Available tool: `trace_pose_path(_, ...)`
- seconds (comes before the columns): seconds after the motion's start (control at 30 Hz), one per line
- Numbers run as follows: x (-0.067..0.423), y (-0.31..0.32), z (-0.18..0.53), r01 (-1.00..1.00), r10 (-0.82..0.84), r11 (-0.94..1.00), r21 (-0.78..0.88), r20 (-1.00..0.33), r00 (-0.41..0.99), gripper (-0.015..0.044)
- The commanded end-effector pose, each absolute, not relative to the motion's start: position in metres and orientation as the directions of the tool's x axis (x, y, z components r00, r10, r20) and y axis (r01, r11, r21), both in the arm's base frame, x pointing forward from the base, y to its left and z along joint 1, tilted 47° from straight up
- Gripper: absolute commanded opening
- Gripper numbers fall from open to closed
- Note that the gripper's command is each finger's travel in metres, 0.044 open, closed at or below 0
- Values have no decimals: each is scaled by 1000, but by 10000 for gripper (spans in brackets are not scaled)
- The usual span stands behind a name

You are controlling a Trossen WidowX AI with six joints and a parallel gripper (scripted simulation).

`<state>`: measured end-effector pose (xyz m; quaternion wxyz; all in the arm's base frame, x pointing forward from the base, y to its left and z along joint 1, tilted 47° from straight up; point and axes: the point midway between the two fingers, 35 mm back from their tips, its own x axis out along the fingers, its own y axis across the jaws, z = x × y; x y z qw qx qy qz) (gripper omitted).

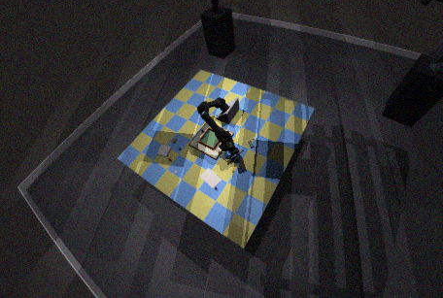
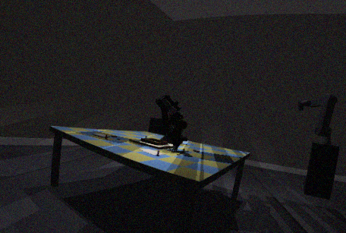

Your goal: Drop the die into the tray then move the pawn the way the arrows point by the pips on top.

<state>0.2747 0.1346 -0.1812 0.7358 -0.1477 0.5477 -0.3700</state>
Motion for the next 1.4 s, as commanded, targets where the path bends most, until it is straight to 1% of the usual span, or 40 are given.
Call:
trace_pose_path(0.0, 274, 151, -168, 381, -703, 687, -619, -700, 130, 0)
trace_pose_path(0.33, 252, 214, -101, 380, -701, 688, -619, -701, 128, 0)
trace_pose_path(0.57, 250, 217, -95, 362, -701, 691, -626, -701, 127, 0)
trace_pose_path(0.97, 264, 192, -72, 30, -696, 714, -699, -706, 127, 0)
trace_pose_path(1.37, 273, 165, -50, -308, -694, 651, -694, -708, 128, 0)
